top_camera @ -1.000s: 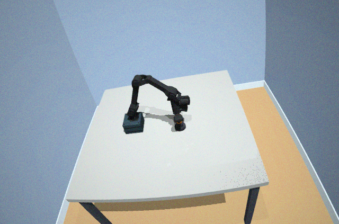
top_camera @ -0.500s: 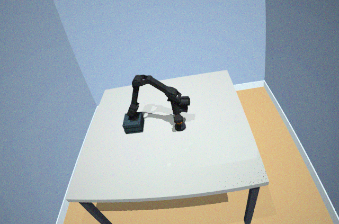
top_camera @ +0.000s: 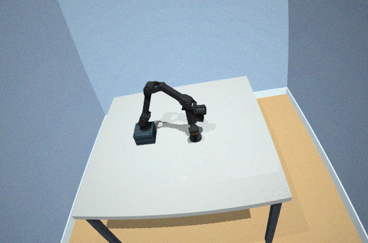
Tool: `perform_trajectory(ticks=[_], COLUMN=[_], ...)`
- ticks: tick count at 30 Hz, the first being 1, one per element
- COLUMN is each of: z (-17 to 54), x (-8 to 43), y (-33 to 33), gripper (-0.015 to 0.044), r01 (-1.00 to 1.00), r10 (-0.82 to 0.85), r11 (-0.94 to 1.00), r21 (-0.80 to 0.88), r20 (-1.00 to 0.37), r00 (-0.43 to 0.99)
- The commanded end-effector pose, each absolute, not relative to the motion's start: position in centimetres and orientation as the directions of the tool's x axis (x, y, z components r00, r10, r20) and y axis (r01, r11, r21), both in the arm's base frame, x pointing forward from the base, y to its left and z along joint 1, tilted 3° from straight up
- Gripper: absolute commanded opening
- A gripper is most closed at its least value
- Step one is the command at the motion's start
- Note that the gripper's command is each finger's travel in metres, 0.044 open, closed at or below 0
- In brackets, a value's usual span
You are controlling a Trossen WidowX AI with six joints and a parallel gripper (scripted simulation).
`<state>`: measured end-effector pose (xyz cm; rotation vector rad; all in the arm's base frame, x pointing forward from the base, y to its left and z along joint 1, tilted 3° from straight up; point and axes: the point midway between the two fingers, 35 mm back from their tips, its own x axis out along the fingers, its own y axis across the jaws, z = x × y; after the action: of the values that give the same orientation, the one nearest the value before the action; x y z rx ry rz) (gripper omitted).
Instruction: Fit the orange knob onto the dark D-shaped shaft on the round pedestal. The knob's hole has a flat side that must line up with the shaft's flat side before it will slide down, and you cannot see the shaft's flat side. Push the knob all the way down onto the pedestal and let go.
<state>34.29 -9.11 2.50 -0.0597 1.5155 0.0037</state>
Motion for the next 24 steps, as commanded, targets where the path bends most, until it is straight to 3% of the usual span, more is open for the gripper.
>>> perform_trajectory(ticks=[1,21,24], z=[2.4,1.76,1.76], x=[34.32,34.33,34.33], y=[-9.52,-9.21,-9.21], gripper=[0.0,0.0,0.0079], r01=[-0.056,-0.108,-0.108], r10=[-0.042,-0.032,-0.032], r11=[0.997,0.993,0.993], r21=[-0.045,-0.038,-0.038], r20=[-0.997,-0.998,-0.998], r00=[0.057,0.055,0.055])
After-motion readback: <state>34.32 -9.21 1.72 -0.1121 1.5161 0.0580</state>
